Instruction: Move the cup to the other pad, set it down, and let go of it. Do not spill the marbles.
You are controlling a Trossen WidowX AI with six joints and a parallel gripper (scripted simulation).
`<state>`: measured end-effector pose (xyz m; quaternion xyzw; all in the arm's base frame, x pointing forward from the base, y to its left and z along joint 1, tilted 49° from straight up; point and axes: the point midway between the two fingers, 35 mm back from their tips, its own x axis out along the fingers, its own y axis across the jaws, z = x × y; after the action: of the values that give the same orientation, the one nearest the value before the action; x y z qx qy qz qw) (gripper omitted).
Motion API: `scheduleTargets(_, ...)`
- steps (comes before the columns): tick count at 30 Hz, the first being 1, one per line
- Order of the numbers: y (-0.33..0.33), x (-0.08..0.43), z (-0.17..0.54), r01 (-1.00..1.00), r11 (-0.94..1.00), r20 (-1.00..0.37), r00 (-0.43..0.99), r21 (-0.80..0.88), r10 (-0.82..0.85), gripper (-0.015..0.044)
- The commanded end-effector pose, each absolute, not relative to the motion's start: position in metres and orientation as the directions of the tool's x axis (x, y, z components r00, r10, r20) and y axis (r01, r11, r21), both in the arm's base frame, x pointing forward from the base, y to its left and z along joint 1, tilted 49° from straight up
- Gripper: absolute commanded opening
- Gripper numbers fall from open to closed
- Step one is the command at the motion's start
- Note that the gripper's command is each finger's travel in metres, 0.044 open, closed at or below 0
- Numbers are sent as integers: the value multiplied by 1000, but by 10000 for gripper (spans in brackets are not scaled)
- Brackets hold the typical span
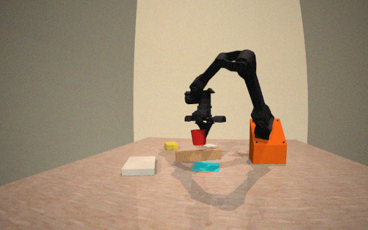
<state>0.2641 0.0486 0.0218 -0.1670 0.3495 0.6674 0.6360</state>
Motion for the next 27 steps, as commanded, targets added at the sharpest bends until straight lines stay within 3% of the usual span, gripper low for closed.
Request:
scheduleTargets(1,53,259,28,-964,57,-664,-136,259,735,0)
scheduleTargets(27,78,237,62,-964,56,-663,-137,261,736,0)
